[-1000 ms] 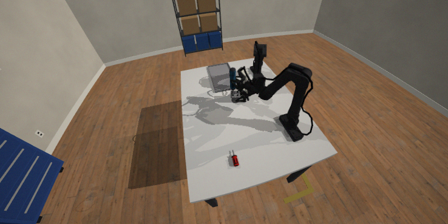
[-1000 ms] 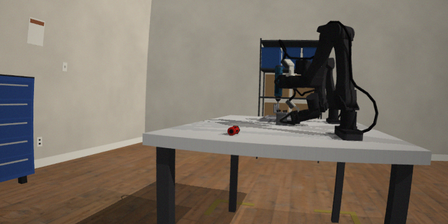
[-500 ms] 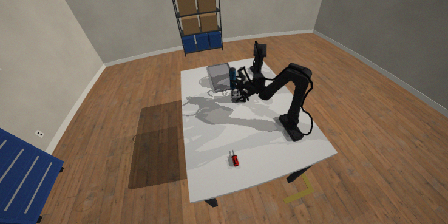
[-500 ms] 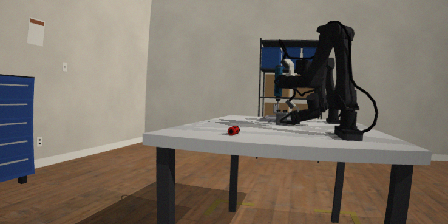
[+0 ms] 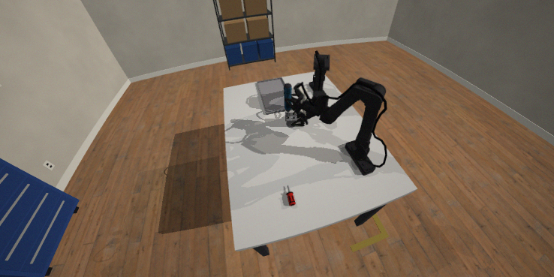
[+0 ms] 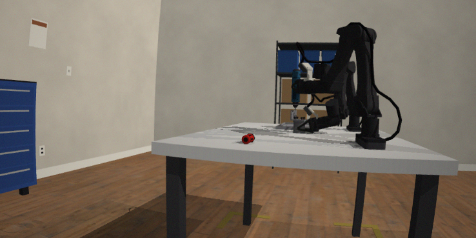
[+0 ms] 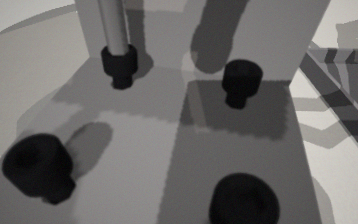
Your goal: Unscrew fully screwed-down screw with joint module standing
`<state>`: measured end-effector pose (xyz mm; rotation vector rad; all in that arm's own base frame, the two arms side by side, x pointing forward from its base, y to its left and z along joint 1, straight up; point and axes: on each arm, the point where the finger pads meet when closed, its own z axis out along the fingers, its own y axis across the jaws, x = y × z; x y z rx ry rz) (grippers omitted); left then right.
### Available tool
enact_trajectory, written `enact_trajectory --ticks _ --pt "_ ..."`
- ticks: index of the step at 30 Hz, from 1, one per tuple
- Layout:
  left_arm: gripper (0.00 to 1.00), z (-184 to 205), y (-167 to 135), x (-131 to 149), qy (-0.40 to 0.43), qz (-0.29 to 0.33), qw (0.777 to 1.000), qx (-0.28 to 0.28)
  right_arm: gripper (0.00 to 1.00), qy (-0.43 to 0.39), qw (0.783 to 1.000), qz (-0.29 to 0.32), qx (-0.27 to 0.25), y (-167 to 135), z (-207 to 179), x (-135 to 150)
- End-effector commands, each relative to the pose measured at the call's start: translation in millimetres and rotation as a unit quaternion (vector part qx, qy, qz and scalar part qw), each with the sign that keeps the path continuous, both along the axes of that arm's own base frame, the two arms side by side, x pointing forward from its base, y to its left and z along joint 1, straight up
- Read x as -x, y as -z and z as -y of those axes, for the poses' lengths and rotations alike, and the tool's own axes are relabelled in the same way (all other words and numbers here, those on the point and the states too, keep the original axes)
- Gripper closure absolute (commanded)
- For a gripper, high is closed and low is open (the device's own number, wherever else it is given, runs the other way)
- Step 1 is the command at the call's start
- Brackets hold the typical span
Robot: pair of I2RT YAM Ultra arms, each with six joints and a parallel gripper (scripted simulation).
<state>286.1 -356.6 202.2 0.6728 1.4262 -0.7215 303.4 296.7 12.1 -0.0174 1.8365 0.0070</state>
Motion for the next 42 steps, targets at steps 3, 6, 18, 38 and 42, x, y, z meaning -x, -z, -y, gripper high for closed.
enact_trajectory --ticks 3,6,18,38,42 --pt "0.58 1 -24 -4 -0.001 0.014 1.0 0.017 0.41 0.002 1.0 0.004 -0.005 -4 -1 -1" --pt "0.58 1 -27 -4 -0.001 0.014 1.0 0.018 0.41 0.002 1.0 0.004 -0.005 -4 -1 -1" --pt "0.58 0 -34 -4 -0.001 0.017 1.0 0.021 0.41 0.002 1.0 0.004 -0.005 -4 -1 -1" --pt "0.58 0 -47 -3 -0.001 0.026 0.999 0.031 0.41 0.002 1.0 0.004 -0.005 -4 -1 -1" --pt "0.58 1 -49 -3 -0.001 0.027 0.999 0.033 0.41 0.002 1.0 0.004 -0.005 -4 -1 -1"
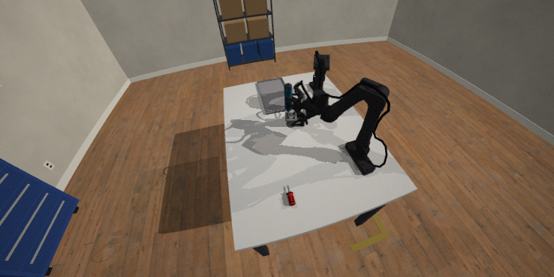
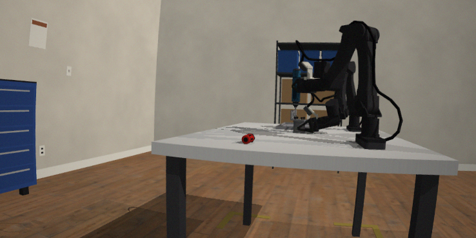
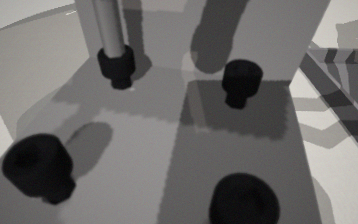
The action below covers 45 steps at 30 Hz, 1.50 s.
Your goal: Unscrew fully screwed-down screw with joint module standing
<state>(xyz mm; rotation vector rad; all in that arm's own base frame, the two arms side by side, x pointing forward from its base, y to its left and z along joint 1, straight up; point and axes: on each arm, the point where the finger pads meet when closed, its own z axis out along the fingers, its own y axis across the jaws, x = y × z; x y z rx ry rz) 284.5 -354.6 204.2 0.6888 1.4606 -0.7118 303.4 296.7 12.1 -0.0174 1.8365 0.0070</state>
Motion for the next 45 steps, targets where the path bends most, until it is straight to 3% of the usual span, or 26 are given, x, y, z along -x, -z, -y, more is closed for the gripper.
enact_trajectory --ticks 1,45 --pt "0.58 3 -48 -5 -0.001 0.039 0.998 0.048 0.41 0.002 1.0 0.004 -0.005 -4 -1 -1" --pt "0.58 5 -61 -5 -0.001 0.053 0.997 0.062 0.41 0.002 1.0 0.004 -0.005 -4 -1 -1"
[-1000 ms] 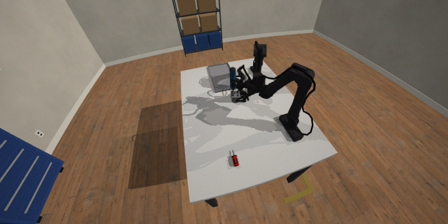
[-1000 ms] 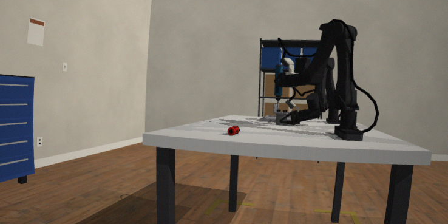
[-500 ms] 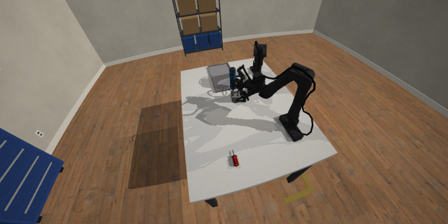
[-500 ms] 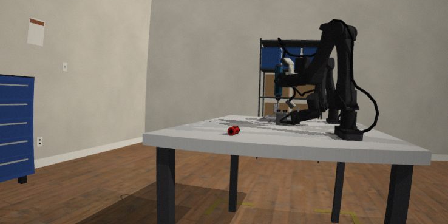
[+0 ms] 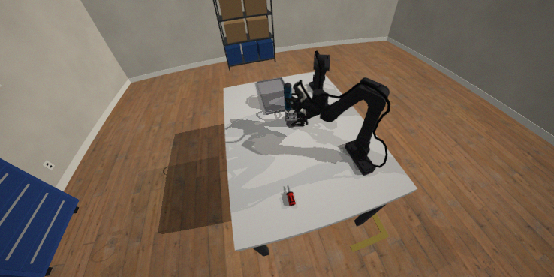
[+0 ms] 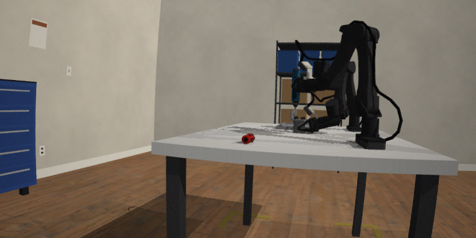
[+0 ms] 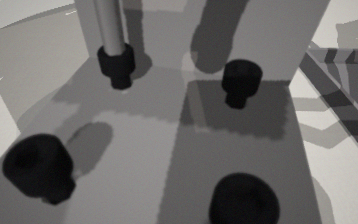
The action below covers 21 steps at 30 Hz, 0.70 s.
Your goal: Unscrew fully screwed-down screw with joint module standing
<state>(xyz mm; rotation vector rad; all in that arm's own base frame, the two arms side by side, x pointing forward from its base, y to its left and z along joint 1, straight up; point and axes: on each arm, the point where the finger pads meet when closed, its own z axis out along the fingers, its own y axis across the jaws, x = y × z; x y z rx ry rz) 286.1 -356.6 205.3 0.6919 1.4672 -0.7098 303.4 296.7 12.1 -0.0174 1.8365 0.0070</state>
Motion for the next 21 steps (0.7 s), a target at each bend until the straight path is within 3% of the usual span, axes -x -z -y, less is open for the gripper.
enact_trajectory --ticks 1,21 --pt "0.58 2.6 -60.8 -3.4 -0.001 0.055 0.996 0.066 0.41 0.002 1.0 0.004 -0.005 -4.3 -0.7 -0.9" --pt "0.58 3.0 -67.4 -2.9 -0.001 0.062 0.995 0.074 0.41 0.002 1.0 0.004 -0.005 -4.3 -0.7 -0.9"
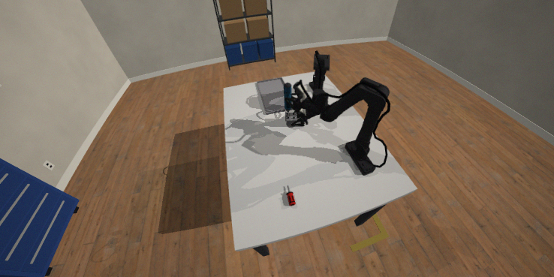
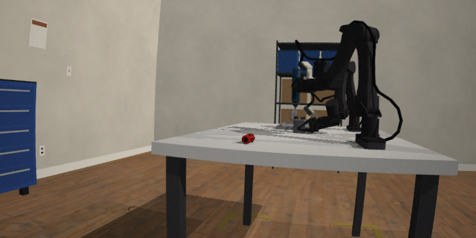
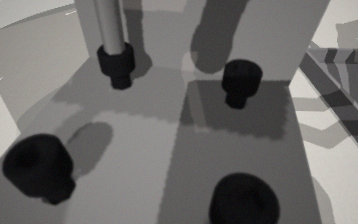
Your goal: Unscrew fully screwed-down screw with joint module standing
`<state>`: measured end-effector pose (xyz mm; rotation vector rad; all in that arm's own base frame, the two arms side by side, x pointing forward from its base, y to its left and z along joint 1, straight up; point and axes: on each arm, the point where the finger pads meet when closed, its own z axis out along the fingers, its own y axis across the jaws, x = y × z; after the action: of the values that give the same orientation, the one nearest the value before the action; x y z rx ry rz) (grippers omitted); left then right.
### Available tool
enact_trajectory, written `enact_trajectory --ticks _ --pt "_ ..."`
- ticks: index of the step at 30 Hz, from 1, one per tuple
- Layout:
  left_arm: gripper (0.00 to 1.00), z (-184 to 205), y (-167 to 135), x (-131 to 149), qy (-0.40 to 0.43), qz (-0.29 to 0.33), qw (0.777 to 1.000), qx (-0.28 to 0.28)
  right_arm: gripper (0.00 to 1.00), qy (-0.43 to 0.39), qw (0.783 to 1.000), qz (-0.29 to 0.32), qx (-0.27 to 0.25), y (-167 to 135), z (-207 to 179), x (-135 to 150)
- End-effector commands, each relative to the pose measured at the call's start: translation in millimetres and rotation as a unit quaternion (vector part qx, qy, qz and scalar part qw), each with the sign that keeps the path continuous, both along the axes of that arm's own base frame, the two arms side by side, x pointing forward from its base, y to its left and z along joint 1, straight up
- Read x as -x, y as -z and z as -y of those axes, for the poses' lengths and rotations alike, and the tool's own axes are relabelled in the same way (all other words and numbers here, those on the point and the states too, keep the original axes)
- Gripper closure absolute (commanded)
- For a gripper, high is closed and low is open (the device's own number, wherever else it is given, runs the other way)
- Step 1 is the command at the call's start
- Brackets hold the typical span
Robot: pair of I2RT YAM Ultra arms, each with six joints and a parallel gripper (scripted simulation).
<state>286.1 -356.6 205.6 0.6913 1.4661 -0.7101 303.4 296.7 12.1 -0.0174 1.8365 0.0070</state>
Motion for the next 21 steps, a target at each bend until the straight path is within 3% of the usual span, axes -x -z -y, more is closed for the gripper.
enact_trajectory --ticks 1,21 --pt "0.58 3 -68 -3 -0.001 0.063 0.995 0.074 0.41 0.002 1.0 0.004 -0.005 -4 -1 -1" --pt "0.58 4 -79 2 0.0 0.058 0.996 0.068 0.41 0.002 1.0 0.004 -0.005 -4 -1 -1"
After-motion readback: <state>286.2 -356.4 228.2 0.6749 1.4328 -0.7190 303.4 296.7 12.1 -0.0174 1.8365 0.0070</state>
